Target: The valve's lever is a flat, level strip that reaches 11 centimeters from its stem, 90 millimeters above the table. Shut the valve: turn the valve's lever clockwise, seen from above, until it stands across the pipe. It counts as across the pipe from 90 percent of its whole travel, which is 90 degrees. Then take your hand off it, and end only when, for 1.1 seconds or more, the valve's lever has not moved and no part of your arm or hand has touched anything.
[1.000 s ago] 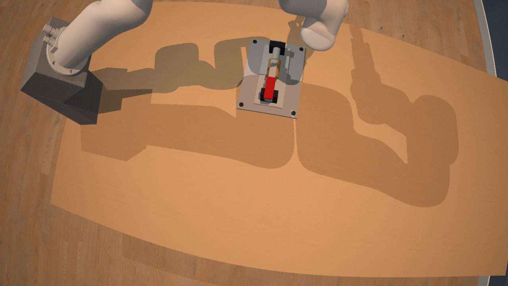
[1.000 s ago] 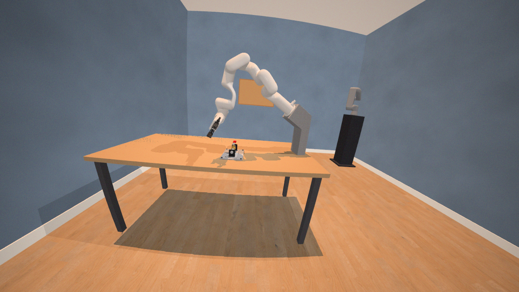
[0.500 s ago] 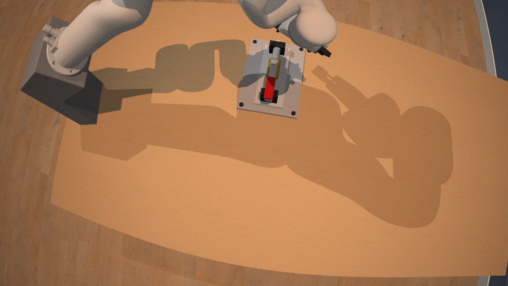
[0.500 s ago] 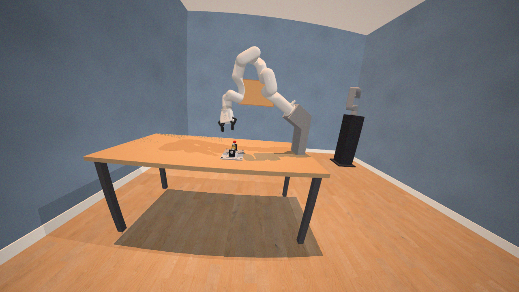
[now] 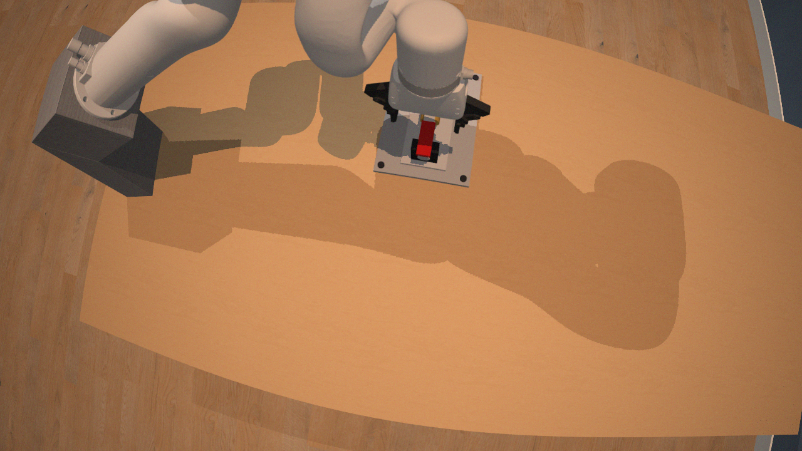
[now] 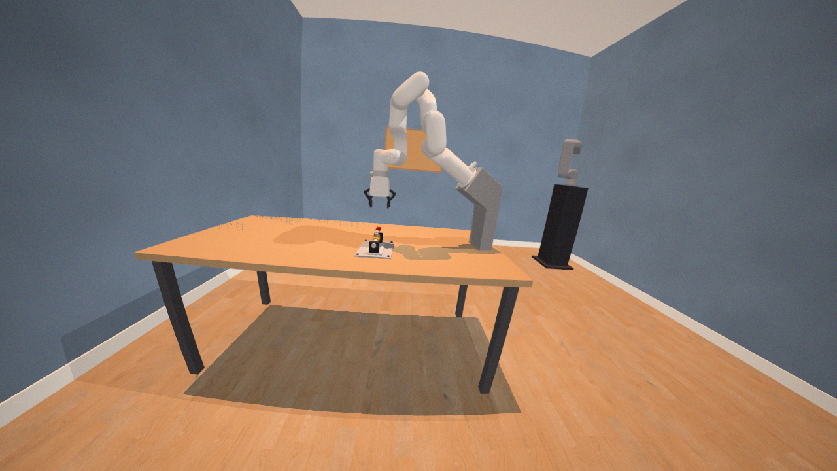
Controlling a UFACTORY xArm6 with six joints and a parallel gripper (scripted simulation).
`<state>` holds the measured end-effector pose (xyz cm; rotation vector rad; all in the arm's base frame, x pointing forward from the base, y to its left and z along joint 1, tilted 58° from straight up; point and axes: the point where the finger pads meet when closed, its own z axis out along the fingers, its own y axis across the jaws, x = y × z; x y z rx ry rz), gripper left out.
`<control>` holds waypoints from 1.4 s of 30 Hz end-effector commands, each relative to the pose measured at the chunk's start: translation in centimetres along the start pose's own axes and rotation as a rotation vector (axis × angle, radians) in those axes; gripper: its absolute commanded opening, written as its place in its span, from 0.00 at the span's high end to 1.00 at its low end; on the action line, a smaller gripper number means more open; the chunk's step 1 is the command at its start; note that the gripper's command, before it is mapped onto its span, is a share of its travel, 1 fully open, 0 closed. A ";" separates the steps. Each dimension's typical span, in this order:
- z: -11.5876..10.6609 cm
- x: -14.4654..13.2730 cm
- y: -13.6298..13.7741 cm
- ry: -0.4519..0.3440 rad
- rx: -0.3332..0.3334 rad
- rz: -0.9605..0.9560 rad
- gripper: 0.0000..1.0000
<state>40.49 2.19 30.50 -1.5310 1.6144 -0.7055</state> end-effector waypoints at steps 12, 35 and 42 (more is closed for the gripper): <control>0.3 0.4 0.0 0.018 0.011 -0.014 0.00; 2.6 0.1 -0.1 0.026 0.012 -0.012 0.00; 2.9 0.1 -0.1 0.025 0.012 -0.012 0.00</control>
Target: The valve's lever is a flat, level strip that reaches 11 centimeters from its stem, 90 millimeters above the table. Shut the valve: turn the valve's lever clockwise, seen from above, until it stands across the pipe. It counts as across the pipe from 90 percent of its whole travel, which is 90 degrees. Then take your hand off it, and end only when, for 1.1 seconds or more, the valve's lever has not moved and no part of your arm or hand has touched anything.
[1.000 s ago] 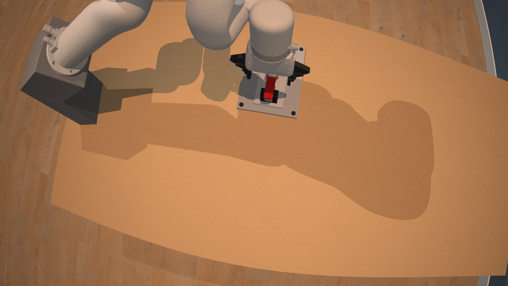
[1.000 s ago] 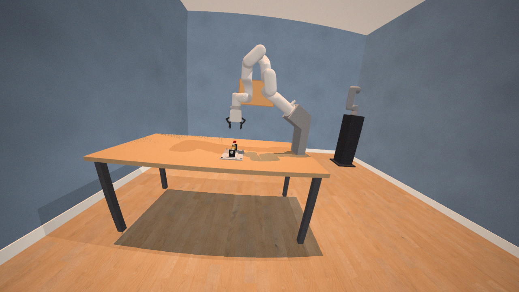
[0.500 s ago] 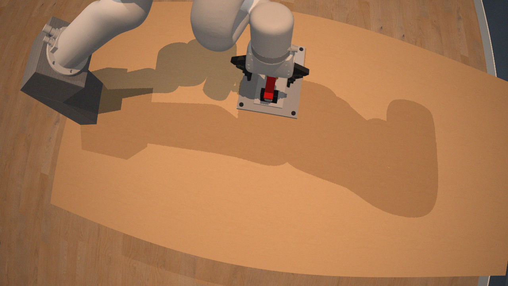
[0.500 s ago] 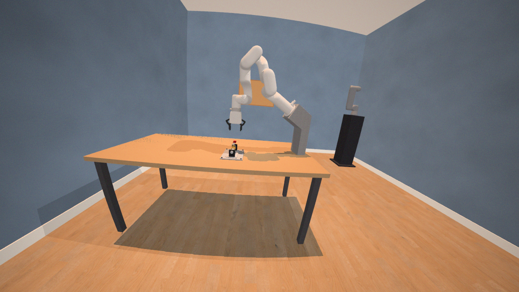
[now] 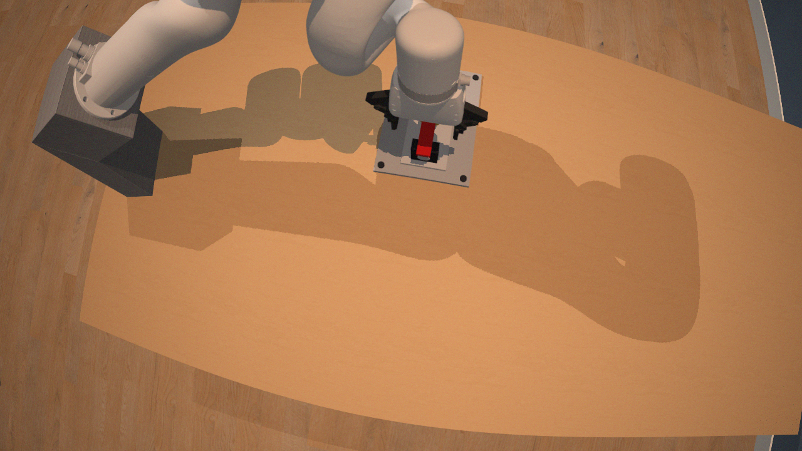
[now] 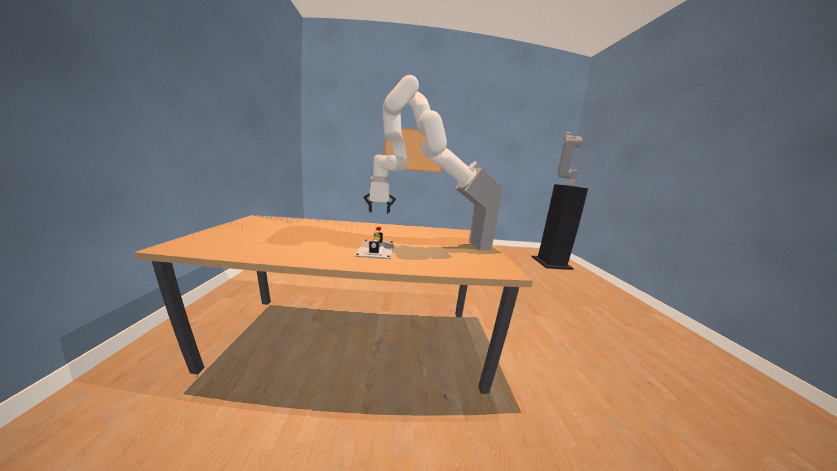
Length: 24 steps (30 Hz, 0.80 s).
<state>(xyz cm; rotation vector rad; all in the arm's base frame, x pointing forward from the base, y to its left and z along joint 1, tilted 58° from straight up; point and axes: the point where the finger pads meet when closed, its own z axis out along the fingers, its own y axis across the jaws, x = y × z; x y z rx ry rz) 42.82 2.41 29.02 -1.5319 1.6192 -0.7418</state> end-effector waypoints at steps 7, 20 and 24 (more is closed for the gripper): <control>0.4 0.0 -0.1 0.000 0.002 0.000 0.00; 0.5 0.0 0.0 0.001 0.000 0.000 0.00; 0.5 0.0 0.0 0.002 0.000 0.000 0.00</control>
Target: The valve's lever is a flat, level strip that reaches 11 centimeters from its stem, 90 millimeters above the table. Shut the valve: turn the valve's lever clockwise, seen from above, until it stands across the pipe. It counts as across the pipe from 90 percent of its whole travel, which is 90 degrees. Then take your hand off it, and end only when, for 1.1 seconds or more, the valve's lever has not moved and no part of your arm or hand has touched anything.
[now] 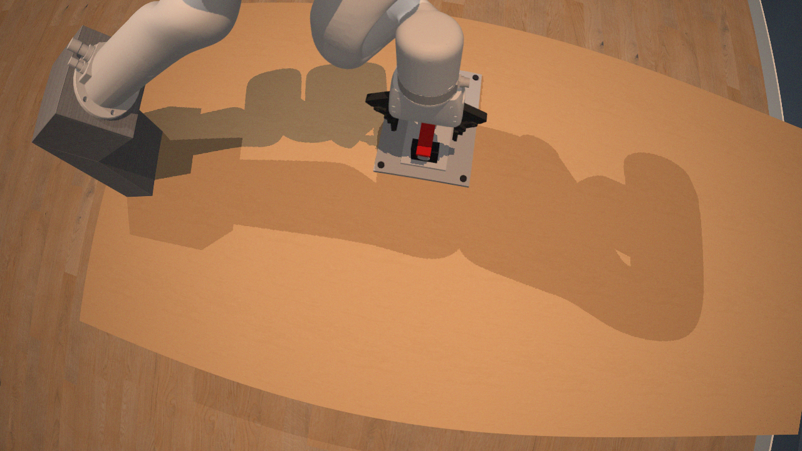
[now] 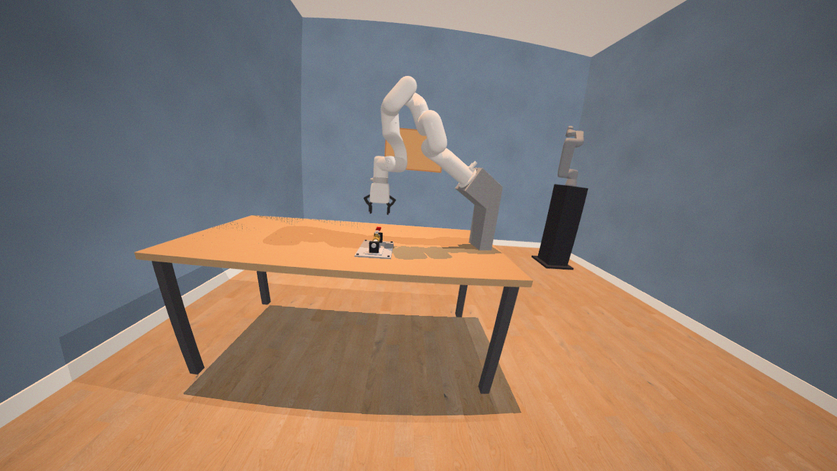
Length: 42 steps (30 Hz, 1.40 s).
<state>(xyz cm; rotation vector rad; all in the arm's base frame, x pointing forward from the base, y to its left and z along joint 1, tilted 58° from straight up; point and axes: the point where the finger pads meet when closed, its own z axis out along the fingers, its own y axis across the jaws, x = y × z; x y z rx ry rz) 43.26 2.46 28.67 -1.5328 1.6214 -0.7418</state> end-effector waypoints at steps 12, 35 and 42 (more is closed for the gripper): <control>0.0 0.0 -0.1 0.000 0.002 0.000 1.00; 0.0 0.0 -0.1 0.000 0.002 0.000 1.00; 0.0 0.4 -0.3 0.005 0.005 0.103 1.00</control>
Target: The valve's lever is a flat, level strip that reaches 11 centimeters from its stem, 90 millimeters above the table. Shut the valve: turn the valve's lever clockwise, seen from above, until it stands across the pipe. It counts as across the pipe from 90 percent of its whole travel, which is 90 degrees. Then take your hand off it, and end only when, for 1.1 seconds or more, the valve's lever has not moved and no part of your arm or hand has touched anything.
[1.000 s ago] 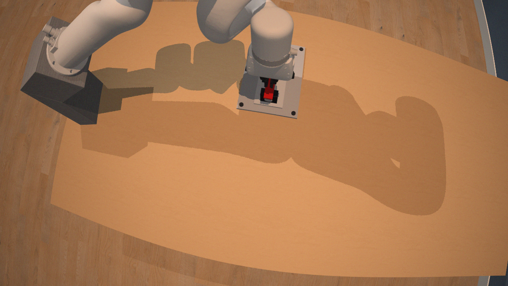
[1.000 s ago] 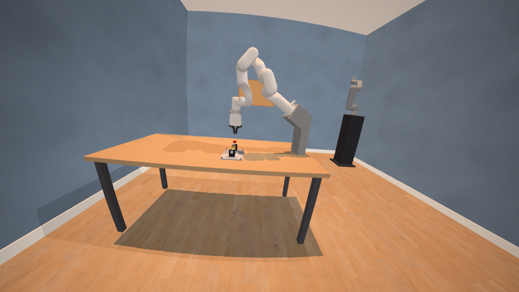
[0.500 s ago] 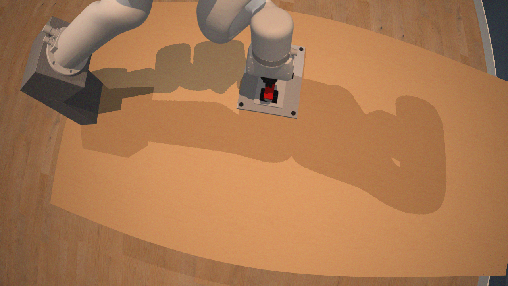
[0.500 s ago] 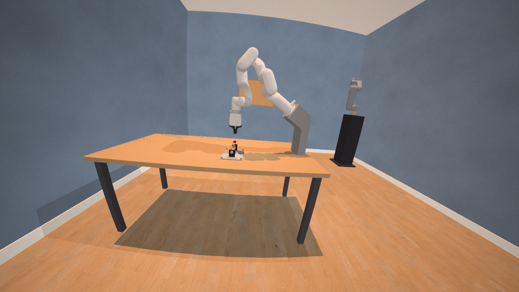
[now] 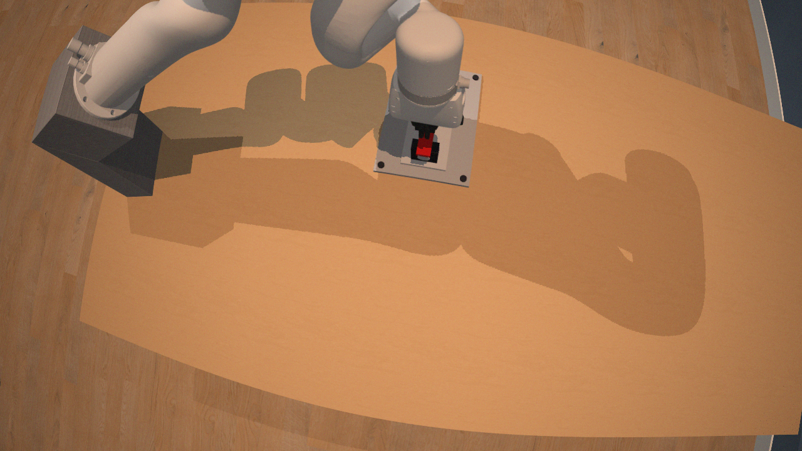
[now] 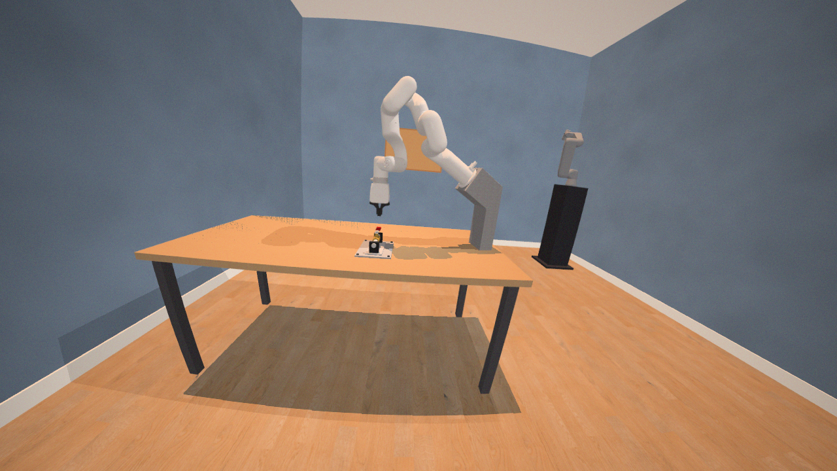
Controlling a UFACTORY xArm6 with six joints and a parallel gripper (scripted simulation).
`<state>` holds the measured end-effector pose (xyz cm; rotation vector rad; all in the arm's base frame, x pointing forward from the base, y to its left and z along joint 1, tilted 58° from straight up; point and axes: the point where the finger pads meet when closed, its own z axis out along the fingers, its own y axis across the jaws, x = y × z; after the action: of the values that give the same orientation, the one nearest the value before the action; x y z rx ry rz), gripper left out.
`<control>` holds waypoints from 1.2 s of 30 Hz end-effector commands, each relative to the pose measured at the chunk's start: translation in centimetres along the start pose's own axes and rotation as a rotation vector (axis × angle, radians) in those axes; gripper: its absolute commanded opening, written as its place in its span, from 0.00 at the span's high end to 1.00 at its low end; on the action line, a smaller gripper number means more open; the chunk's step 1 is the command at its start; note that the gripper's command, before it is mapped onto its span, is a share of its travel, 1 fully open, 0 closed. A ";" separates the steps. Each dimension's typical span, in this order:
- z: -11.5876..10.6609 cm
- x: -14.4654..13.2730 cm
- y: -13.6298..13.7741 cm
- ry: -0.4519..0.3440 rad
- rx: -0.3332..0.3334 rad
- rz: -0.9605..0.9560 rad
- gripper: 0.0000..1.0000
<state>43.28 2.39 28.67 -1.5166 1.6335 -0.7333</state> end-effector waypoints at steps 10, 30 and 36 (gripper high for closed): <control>-0.1 2.8 -1.0 0.026 0.034 1.159 1.00; 0.1 0.4 0.0 -0.004 0.002 3.061 1.00; 0.1 0.2 0.0 -0.004 -0.003 3.124 0.32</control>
<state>43.41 2.11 28.47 1.6561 1.6311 1.0055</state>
